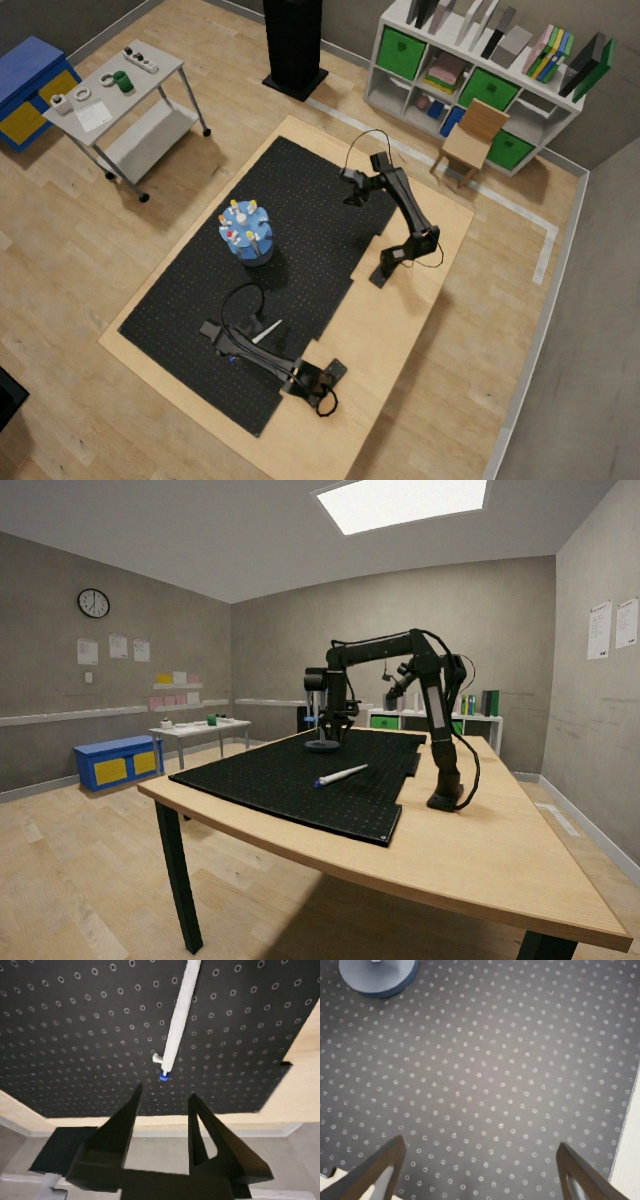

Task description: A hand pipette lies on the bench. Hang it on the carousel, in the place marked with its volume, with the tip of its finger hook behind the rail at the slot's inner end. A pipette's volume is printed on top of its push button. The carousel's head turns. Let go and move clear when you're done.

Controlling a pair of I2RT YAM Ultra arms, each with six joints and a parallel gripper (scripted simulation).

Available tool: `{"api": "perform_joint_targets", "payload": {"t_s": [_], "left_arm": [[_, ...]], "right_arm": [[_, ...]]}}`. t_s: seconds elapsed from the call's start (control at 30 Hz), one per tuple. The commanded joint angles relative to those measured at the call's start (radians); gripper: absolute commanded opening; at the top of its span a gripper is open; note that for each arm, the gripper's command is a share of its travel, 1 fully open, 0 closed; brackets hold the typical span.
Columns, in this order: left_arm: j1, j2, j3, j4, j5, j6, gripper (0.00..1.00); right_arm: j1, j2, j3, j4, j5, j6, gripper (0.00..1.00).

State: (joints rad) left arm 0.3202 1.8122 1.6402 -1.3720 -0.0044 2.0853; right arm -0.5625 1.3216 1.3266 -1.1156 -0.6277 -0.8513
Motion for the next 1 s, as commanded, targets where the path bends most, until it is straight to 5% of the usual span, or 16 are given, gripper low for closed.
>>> {"api": "perform_joint_targets", "payload": {"t_s": [0.0,0.33,0.37,0.97], "left_arm": [[0.000,-0.004,0.008,-0.027,0.005,0.007,0.54],[0.000,-0.004,0.008,-0.027,0.005,0.007,0.54],[0.029,-0.034,0.036,-0.052,0.030,-0.013,1.00],[0.334,-0.152,0.183,-0.199,0.278,-0.196,1.00]], "right_arm": [[-0.009,-0.004,0.015,0.013,-0.020,-0.005,1.00],[-0.009,-0.004,0.015,0.013,-0.020,-0.005,1.00],[-0.009,-0.004,0.015,0.013,-0.020,-0.005,1.00],[-0.009,-0.004,0.015,0.013,-0.020,-0.005,1.00]]}}
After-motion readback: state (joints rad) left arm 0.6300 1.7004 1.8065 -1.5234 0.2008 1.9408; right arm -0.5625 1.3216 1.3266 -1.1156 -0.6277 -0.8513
